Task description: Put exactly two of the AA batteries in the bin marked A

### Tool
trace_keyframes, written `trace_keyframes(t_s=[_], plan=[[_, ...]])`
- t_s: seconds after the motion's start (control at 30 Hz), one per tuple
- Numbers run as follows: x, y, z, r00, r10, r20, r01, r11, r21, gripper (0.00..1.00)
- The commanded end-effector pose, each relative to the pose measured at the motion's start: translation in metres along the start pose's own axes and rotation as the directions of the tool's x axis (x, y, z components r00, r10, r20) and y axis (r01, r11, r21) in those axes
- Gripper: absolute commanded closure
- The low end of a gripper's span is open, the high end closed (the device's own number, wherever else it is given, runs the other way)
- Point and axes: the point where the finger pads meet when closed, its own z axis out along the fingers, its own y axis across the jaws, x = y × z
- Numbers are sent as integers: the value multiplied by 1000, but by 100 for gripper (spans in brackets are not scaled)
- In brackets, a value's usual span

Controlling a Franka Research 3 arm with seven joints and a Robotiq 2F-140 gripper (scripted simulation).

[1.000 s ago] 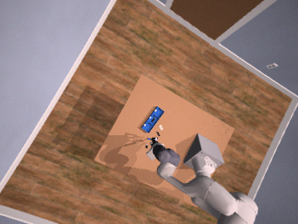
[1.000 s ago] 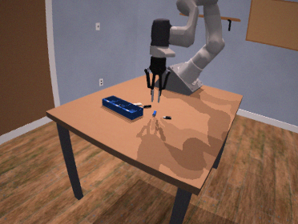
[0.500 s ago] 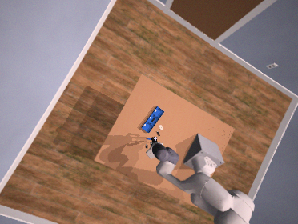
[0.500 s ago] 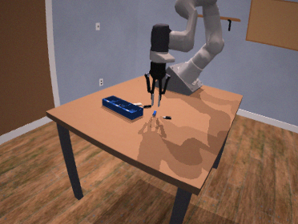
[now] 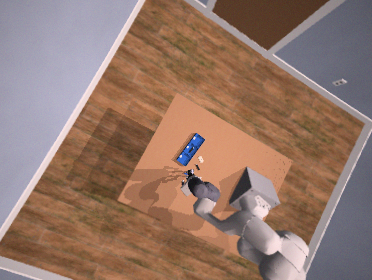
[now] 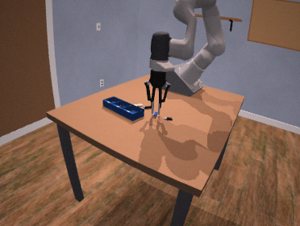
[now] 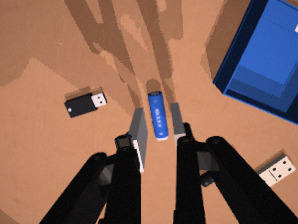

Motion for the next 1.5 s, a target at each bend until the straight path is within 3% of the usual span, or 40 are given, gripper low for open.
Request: trace_keyframes(t_s=[0.0,0.23,0.73,0.77,1.47], plan=[[3,4,1,1000,8,-10,-8,1000,-7,83],[1,2,11,1000,8,-10,-8,1000,-7,83],[-1,1,11,1000,8,-10,-8,1000,-7,83],[-1,1,11,1000,8,-10,-8,1000,-7,95],[-1,1,11,1000,8,-10,-8,1000,-7,95]])
